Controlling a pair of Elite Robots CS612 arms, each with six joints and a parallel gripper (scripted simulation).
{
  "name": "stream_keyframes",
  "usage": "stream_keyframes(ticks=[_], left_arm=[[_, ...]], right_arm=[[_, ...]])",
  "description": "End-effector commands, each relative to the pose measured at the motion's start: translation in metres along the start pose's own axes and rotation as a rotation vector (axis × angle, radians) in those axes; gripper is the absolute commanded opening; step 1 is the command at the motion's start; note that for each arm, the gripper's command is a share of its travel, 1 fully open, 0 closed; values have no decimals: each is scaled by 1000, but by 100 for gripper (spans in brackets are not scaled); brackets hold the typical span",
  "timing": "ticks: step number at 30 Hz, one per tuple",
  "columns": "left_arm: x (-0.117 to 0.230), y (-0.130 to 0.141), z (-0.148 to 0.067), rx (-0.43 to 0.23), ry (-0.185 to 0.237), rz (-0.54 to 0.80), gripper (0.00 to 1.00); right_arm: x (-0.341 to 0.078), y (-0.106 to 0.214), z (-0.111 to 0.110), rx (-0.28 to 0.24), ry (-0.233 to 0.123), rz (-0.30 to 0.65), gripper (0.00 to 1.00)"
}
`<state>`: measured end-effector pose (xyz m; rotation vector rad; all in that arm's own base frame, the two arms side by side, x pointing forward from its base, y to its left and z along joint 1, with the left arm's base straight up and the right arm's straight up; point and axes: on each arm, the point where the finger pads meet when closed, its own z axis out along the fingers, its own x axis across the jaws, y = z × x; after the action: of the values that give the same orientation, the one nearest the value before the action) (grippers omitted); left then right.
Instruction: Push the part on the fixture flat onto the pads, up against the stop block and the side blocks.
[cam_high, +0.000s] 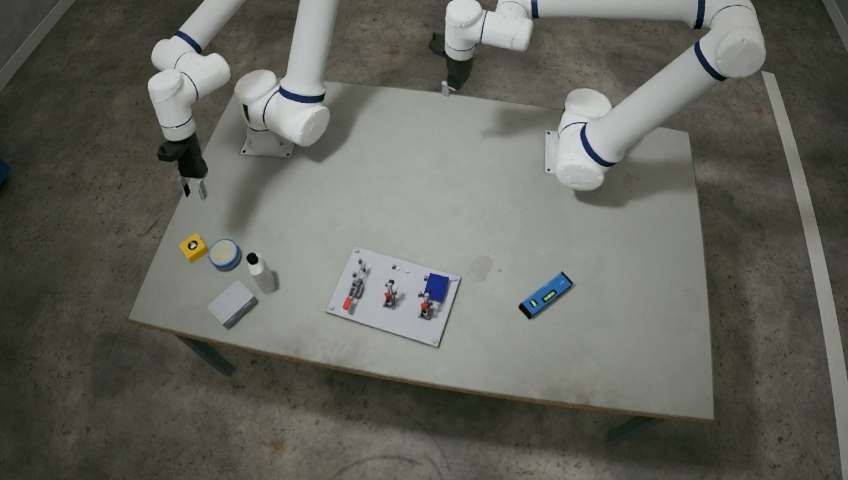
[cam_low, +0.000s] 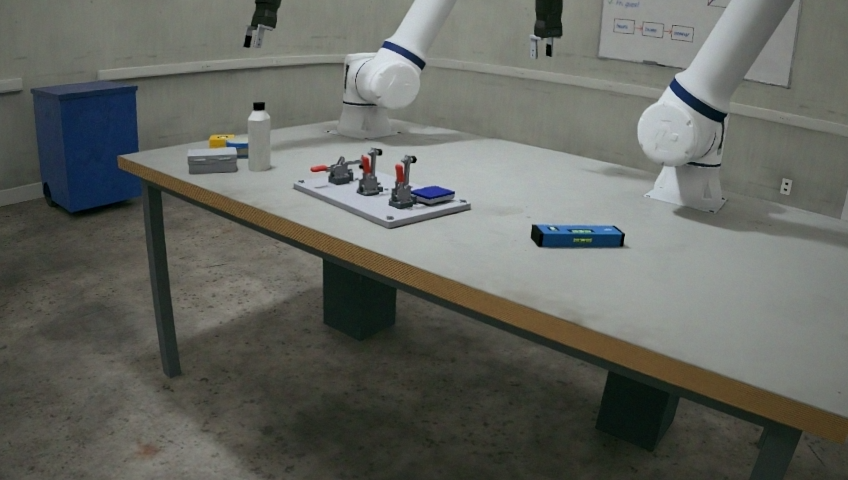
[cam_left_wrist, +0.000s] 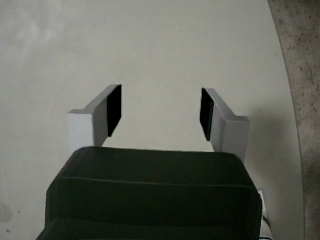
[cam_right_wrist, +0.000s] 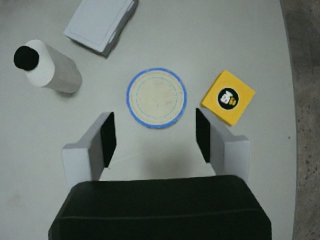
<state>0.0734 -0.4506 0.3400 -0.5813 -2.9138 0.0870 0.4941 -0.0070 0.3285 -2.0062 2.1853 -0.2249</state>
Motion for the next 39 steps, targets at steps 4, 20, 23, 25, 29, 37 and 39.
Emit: stream_keyframes(ticks=[4,20,23,25,29,37,39], left_arm=[[0,-1,-1,1,0,0,100],[0,-1,-1,1,-1,0,100],[0,0,-1,2,-1,0,100],[-1,0,-1,2,-1,0,100],[-3,1,-1,2,-2,-1,100],[-10,4,-2,4,-4,-2,100],[-13,5,-2,5,-5,-3,100]], right_arm=[[0,-1,-1,1,0,0,100],[0,-1,-1,1,0,0,100],[0,-1,-1,1,0,0,100],[0,-1,-1,1,0,0,100],[0,-1,-1,1,0,0,100],[0,-1,-1,1,0,0,100],[0,-1,-1,1,0,0,100]])
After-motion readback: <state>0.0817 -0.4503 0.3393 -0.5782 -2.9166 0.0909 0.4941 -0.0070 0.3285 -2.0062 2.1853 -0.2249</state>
